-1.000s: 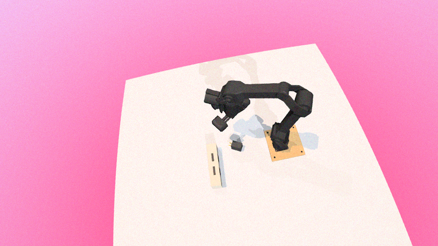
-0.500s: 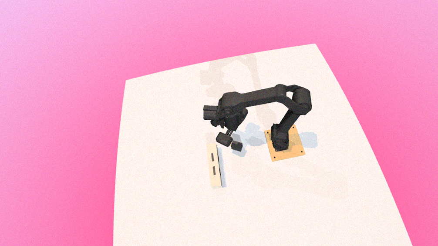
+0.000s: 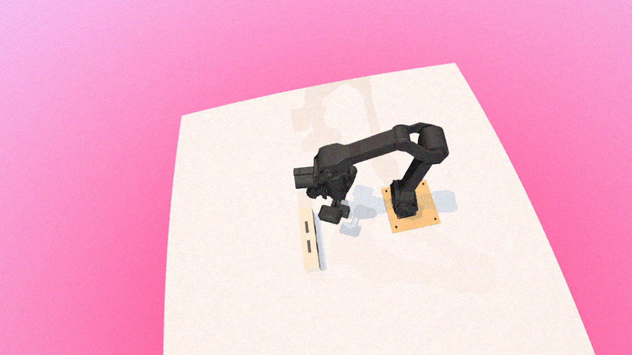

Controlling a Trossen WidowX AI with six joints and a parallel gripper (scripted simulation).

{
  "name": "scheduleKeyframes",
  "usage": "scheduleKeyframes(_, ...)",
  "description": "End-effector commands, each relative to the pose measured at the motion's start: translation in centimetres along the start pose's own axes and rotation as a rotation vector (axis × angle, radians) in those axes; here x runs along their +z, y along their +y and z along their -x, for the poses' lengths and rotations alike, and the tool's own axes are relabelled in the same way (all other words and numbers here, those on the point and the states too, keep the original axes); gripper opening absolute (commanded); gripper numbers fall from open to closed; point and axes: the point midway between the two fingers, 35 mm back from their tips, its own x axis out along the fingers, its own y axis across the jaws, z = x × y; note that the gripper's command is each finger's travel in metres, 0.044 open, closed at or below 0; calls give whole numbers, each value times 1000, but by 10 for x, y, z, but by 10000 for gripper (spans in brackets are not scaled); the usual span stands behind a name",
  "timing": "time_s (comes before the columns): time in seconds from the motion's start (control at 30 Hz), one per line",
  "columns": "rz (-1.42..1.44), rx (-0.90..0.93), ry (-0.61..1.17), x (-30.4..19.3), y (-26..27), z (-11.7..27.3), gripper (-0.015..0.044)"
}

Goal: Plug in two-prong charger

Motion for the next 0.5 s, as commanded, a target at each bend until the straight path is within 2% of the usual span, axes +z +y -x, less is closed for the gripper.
scheduleKeyframes(0.0,8,5,3,0,1,-4,440)
scheduleKeyframes(0.47,8,5,3,2,2,-21,440)
